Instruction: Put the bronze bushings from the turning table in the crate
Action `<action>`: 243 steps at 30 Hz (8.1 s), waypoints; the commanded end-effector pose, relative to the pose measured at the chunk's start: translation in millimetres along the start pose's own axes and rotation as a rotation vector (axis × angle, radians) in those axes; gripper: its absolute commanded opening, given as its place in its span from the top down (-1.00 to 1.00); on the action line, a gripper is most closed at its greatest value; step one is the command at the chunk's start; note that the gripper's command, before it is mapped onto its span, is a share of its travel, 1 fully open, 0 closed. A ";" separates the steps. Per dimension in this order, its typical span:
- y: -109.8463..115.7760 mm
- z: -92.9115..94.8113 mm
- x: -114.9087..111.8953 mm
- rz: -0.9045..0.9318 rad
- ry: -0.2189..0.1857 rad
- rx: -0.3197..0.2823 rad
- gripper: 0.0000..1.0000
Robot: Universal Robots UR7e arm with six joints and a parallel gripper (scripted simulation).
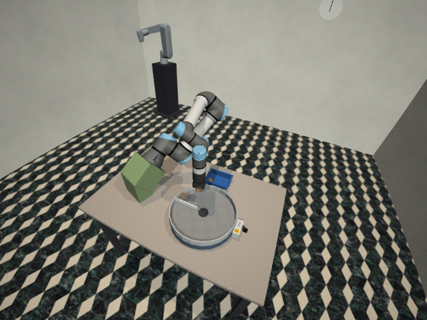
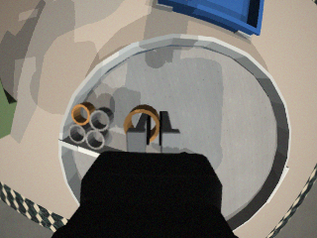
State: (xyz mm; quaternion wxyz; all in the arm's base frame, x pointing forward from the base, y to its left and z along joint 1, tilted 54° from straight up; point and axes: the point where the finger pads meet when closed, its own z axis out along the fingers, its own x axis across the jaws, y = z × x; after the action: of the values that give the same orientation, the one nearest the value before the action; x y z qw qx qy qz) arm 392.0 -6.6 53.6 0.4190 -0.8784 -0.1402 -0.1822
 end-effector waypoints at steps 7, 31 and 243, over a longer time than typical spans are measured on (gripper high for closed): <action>-23.3 -1.3 19.2 -0.002 0.000 -0.002 1.00; -87.4 -1.1 70.6 -0.004 0.000 -0.003 1.00; -188.5 131.3 151.4 -0.001 0.000 -0.001 1.00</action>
State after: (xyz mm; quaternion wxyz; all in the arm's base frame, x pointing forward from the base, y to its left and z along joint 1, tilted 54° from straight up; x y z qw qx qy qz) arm 478.4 225.9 172.3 0.4188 -0.8785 -0.1408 -0.1818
